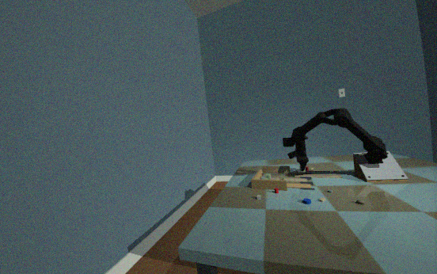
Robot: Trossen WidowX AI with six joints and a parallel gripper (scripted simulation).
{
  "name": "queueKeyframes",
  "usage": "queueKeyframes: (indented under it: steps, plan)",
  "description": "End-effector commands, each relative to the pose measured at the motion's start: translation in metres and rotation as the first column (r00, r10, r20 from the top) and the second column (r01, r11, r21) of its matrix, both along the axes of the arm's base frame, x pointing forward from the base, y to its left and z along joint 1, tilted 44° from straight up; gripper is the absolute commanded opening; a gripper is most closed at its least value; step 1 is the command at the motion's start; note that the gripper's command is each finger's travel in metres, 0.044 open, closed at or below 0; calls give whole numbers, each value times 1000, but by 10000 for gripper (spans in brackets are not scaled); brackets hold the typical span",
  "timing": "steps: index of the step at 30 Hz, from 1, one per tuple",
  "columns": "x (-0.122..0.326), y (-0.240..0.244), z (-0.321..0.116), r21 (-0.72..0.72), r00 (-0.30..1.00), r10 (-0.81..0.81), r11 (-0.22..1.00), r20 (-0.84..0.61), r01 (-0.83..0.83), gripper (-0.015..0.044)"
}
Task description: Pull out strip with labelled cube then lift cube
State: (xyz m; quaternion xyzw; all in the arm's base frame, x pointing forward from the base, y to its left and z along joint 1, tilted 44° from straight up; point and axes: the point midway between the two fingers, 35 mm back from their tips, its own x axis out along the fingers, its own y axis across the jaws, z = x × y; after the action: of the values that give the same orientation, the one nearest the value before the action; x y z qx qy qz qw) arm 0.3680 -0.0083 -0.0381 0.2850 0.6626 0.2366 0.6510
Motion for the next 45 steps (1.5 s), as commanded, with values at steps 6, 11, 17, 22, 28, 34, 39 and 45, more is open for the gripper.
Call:
queueKeyframes:
  steps: [6,11,17,22,28,34,39,45]
  plan:
    - [-23,-8,12,-1,1000,1,1000,1,-1,0]
    - [-38,-8,12,-1,1000,1,1000,0,-1,0]
    - [-60,-6,13,-1,1000,1,1000,-2,-1,0]
    - [-65,-9,16,-2,1000,1,1000,-2,-1,0]
    - [-65,-31,39,-3,1000,1,1000,-3,-1,0]
    - [-65,-31,39,-3,1000,1,1000,-3,-1,0]
    - [-65,-31,39,-3,1000,1,1000,-3,-1,0]
    - [-65,-31,39,-3,1000,1,1000,-3,-1,0]
